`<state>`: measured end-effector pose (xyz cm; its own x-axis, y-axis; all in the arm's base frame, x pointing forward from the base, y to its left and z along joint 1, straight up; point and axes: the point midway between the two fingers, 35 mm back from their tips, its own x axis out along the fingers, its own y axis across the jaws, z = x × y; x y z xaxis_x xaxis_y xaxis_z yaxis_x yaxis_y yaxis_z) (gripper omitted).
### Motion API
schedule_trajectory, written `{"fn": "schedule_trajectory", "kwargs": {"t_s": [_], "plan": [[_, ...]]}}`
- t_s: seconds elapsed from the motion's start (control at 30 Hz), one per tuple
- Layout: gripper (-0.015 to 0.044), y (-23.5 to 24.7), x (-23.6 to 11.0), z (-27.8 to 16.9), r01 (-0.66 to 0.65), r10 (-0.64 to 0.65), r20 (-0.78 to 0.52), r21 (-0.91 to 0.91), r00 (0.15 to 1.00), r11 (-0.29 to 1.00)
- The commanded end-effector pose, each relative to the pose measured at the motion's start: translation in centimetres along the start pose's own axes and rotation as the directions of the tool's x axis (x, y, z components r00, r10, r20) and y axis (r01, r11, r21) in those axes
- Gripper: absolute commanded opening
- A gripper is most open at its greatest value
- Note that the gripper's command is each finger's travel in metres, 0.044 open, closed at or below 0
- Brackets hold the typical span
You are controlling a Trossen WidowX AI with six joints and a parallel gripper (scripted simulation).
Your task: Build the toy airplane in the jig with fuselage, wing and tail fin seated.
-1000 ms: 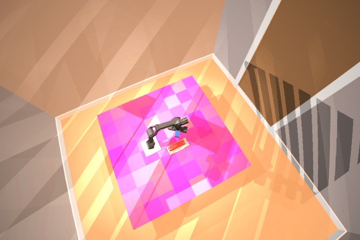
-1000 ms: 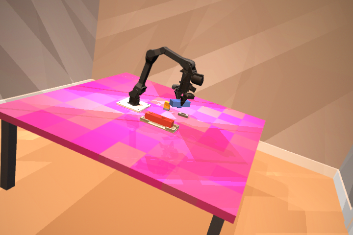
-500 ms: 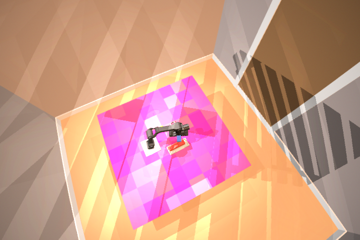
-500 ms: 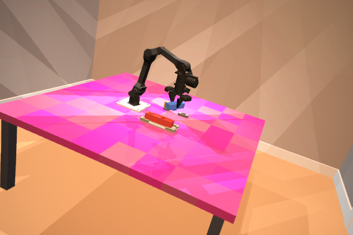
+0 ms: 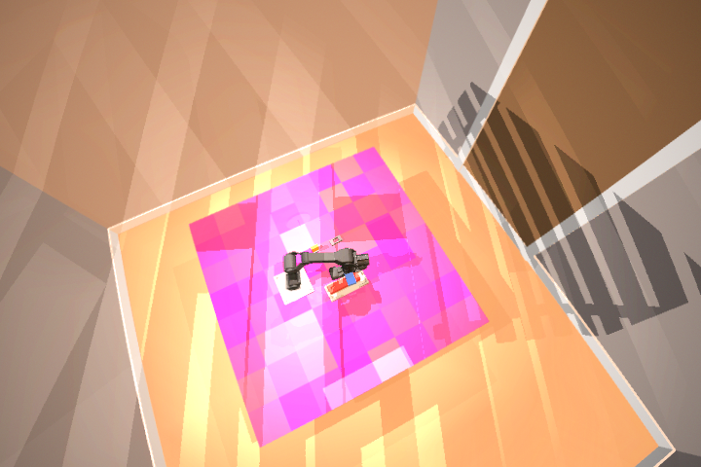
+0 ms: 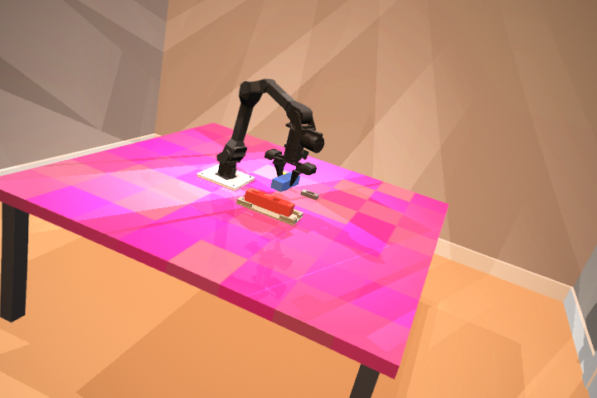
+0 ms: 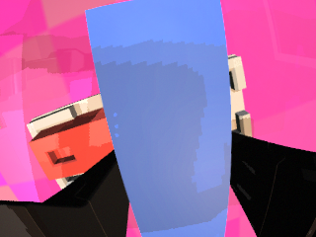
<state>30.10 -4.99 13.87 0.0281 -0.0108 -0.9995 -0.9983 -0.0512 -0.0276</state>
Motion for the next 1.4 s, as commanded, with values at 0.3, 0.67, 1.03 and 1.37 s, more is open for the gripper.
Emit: {"fn": "schedule_trajectory", "kwargs": {"t_s": [0.3, 0.67, 1.03, 1.37], "plan": [[0.0131, 1.0, 0.5, -1.8, -0.002, 0.002, 0.002, -0.13, 1.0, 0.991], [0.0196, 1.0, 0.5, -1.8, -0.002, 0.002, 0.002, -0.13, 1.0, 0.991], [0.0196, 1.0, 1.3, -1.8, -0.002, 0.002, 0.002, -0.13, 1.0, 0.991], [0.0196, 0.9, 2.9, -1.8, -0.002, 0.002, 0.002, -0.13, 1.0, 0.991]]}}
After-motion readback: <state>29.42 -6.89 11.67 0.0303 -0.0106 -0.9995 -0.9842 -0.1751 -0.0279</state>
